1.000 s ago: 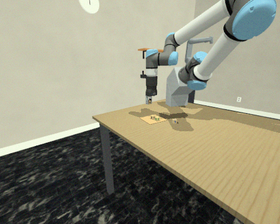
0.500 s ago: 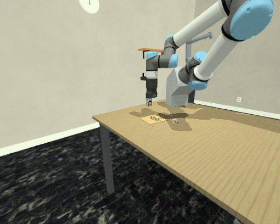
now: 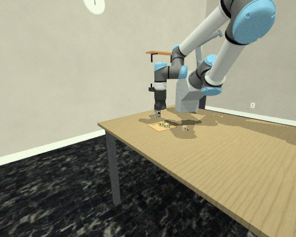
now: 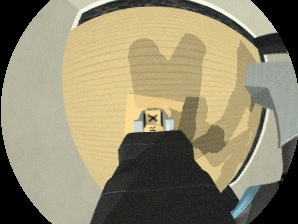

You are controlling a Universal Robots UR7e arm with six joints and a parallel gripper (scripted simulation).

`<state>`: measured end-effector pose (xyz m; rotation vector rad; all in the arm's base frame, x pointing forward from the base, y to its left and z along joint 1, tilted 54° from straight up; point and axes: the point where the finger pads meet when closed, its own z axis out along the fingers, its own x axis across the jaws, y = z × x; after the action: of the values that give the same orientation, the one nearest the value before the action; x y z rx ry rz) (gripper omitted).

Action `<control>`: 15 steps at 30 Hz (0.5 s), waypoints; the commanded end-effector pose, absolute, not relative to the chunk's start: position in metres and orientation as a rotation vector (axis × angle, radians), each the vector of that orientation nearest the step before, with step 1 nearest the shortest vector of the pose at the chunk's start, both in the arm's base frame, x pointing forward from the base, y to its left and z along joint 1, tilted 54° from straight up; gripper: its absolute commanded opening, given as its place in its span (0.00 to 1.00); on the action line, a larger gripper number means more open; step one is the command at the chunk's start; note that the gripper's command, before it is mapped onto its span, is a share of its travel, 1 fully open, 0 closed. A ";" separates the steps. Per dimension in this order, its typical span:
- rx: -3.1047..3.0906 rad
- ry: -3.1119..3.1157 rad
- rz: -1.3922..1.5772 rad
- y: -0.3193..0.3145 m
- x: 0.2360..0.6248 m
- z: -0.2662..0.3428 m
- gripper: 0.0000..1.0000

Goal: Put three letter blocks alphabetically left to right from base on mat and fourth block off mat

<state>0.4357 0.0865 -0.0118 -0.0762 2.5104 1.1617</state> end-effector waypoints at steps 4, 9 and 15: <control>-0.075 2.508 1.159 0.108 0.445 -0.028 0.49; -0.076 2.507 1.157 0.112 0.448 -0.032 0.49; -0.077 2.507 1.156 0.117 0.451 -0.035 0.49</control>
<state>0.4469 0.1122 -0.0323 -0.0751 2.5099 1.1604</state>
